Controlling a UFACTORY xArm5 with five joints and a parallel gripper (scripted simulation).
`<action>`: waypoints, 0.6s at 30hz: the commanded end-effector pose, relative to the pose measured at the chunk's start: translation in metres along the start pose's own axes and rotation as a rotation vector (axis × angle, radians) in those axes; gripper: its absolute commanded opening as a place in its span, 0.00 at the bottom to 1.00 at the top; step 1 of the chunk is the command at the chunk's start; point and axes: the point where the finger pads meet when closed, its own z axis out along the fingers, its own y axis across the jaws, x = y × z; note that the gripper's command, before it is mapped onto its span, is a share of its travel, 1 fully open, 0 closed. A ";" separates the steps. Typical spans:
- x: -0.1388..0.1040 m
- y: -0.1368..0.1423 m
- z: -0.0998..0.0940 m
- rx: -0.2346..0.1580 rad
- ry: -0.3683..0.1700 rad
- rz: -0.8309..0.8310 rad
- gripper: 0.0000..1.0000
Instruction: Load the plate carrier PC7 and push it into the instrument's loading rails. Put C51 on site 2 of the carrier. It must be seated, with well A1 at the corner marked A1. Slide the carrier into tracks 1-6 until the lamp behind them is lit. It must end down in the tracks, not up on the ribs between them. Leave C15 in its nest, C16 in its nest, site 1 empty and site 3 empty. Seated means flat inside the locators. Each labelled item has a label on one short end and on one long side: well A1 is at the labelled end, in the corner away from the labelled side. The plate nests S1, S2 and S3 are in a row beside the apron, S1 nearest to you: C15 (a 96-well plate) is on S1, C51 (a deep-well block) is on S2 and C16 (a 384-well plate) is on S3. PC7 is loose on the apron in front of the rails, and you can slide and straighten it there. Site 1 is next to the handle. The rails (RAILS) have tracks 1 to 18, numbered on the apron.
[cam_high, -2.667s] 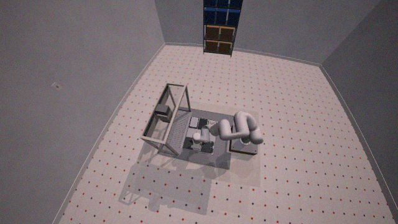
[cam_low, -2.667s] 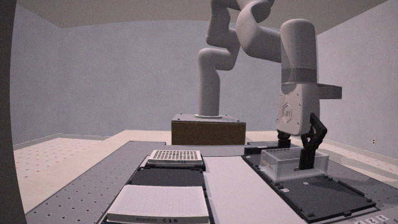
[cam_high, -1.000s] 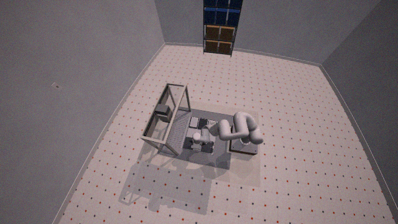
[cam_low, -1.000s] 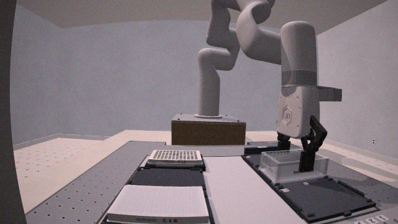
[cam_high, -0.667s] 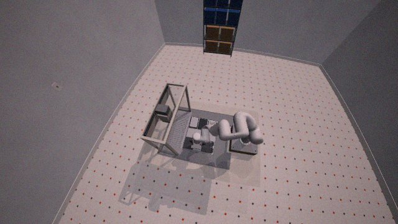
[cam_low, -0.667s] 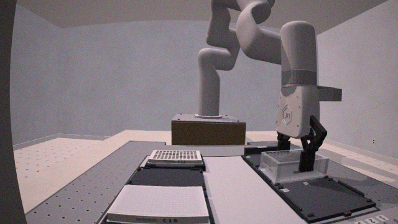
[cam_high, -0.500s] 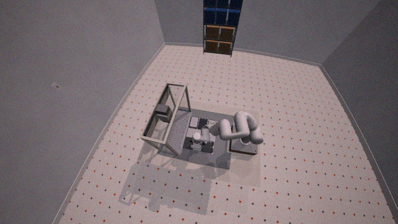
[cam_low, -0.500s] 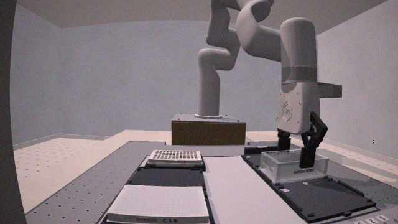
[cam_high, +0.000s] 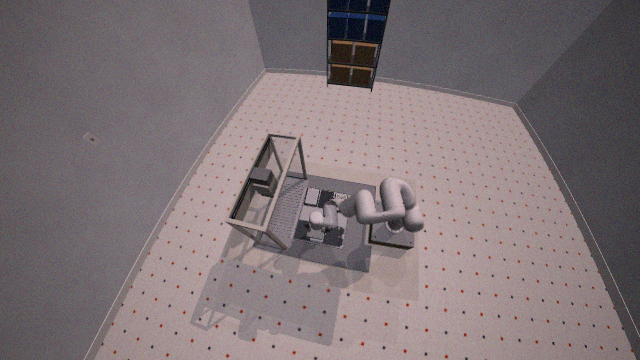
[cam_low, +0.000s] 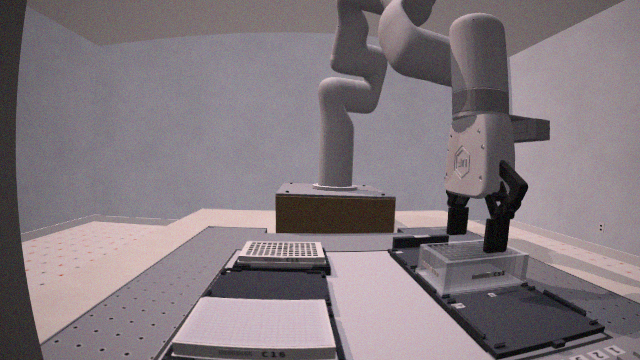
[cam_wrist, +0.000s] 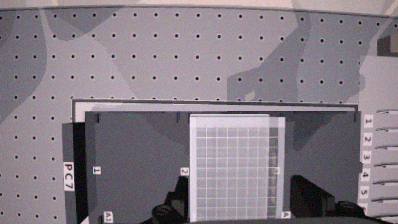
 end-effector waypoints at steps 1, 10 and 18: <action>0.000 0.002 -0.008 -0.005 0.001 0.000 1.00; 0.000 0.002 -0.023 -0.005 0.001 0.000 1.00; 0.000 0.002 -0.033 -0.005 0.001 0.000 1.00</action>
